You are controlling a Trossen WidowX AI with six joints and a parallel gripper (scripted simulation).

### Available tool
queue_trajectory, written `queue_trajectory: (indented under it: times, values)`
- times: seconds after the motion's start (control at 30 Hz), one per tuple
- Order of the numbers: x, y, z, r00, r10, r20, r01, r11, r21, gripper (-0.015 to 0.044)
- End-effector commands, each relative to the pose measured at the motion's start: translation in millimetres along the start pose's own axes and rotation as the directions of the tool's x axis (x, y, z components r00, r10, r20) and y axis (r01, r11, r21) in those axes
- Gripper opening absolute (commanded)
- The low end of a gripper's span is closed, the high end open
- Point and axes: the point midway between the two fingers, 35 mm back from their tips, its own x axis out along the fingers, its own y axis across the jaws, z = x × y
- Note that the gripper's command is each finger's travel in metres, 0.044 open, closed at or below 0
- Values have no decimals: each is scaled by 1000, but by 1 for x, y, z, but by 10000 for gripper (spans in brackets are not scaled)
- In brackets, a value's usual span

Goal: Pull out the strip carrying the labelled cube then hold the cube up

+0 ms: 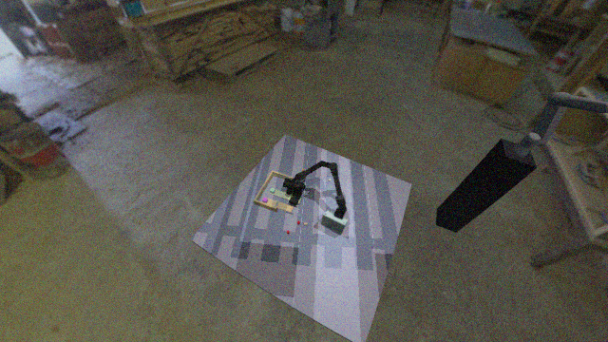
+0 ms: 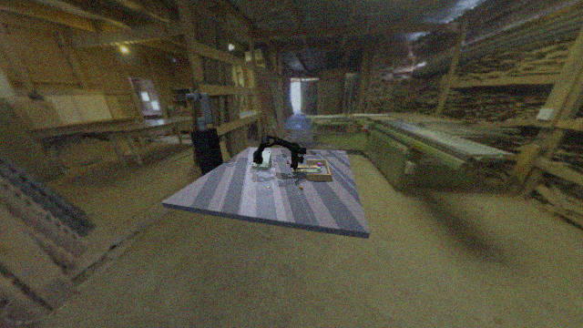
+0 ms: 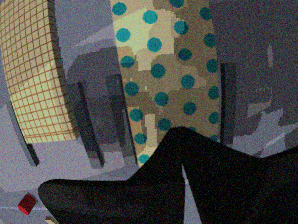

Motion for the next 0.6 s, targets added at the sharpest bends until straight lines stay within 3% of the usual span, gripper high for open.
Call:
queue_trajectory:
  times: [0.0,0.57]
  values:
    - [3,1,-11,1000,-3,-11,3,1000,-5,0]
    - [4,1,-37,1000,-3,-12,3,1000,-6,0]
